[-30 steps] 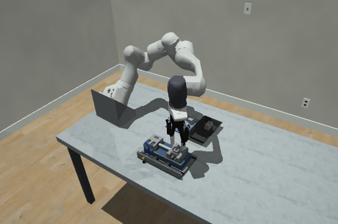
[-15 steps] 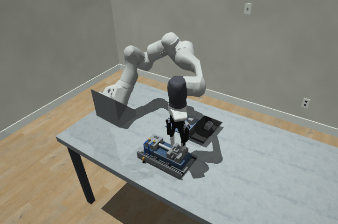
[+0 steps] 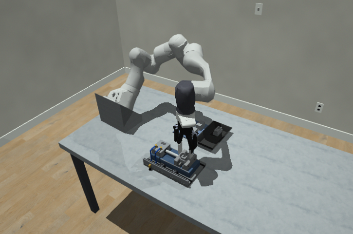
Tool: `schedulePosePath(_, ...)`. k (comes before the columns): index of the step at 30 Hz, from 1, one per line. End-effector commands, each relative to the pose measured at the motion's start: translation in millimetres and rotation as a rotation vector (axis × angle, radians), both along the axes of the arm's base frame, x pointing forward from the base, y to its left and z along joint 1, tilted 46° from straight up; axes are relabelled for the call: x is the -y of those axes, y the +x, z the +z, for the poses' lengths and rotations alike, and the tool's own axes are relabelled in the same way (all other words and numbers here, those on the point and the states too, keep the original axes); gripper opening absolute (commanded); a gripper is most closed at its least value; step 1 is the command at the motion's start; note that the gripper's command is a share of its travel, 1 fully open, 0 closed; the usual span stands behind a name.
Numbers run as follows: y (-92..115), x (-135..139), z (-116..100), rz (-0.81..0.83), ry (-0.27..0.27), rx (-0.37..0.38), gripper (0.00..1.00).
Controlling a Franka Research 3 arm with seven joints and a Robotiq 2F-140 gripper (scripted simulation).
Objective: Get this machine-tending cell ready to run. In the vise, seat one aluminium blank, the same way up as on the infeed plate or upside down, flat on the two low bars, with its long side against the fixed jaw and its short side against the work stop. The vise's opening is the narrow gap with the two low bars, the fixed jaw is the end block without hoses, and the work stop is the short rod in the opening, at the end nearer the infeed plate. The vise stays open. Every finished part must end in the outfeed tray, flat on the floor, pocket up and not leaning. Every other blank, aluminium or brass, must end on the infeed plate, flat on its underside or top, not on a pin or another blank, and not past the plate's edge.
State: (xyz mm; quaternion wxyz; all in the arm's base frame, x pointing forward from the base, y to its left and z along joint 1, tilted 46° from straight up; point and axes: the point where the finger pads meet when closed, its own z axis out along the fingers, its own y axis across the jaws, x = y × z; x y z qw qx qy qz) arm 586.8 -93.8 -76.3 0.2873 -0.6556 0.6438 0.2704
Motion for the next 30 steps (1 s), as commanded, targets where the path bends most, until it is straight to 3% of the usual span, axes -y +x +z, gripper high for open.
schedulePosePath(1, 0.2, -2.9, -3.0, 0.002, 0.0, 0.003, 0.4)
schedulePosePath(30, 0.3, -8.3, -8.2, 0.002, 0.0, 0.003, 0.4)
